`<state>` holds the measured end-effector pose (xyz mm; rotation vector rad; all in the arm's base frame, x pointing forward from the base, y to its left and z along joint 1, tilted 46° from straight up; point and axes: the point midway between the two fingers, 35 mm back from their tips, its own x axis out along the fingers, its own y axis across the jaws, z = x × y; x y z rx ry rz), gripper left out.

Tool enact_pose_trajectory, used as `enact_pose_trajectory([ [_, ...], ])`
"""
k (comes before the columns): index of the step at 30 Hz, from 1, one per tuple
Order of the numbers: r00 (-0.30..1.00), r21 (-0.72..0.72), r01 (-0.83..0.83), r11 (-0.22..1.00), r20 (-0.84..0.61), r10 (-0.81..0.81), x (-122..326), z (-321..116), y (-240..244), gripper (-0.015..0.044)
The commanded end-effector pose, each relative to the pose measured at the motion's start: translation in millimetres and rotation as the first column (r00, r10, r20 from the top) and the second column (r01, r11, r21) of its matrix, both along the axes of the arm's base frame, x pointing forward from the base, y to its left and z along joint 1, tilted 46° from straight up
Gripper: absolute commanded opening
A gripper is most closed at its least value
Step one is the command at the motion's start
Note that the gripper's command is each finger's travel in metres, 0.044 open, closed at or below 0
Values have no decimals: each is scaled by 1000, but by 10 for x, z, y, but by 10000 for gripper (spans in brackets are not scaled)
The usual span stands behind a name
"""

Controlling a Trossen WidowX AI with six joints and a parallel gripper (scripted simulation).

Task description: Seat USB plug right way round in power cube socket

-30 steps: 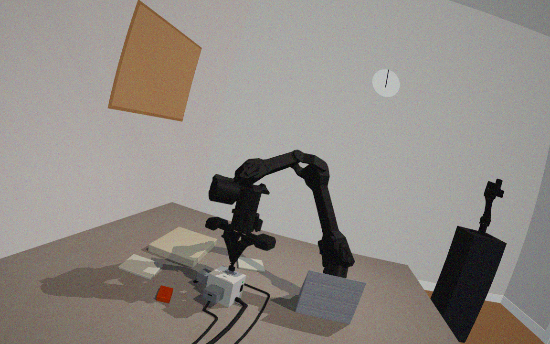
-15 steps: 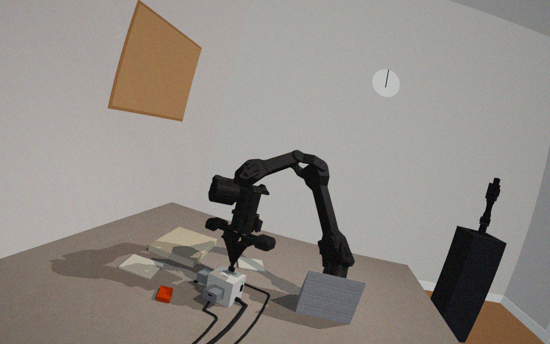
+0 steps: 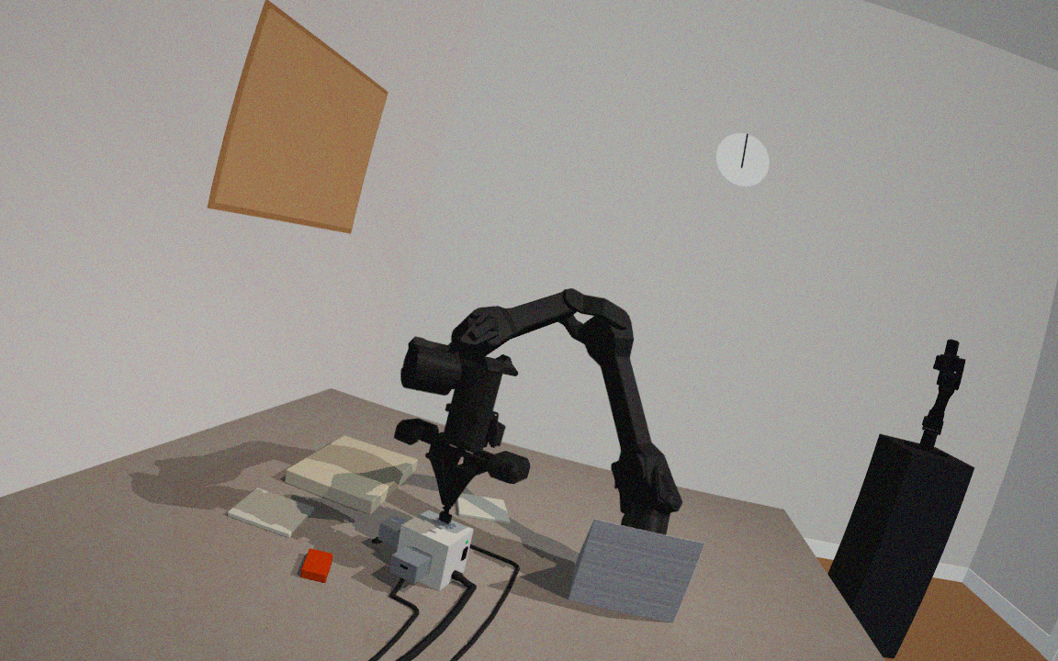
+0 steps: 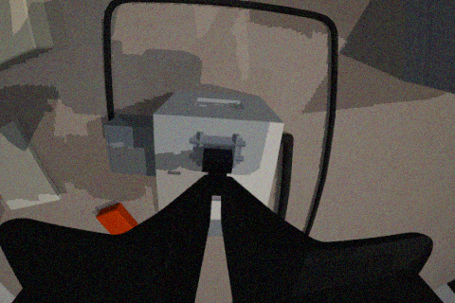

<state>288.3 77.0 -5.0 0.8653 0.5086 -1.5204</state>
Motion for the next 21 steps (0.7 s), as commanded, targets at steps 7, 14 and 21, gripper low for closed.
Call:
enact_pose_trajectory([
  [7,1000,-3,-5,1000,-2,5,2,-13,-13,0],
  [14,1000,-3,-5,1000,-2,5,3,-19,-19,0],
  [21,1000,-3,-5,1000,-2,5,3,-25,-25,0],
])
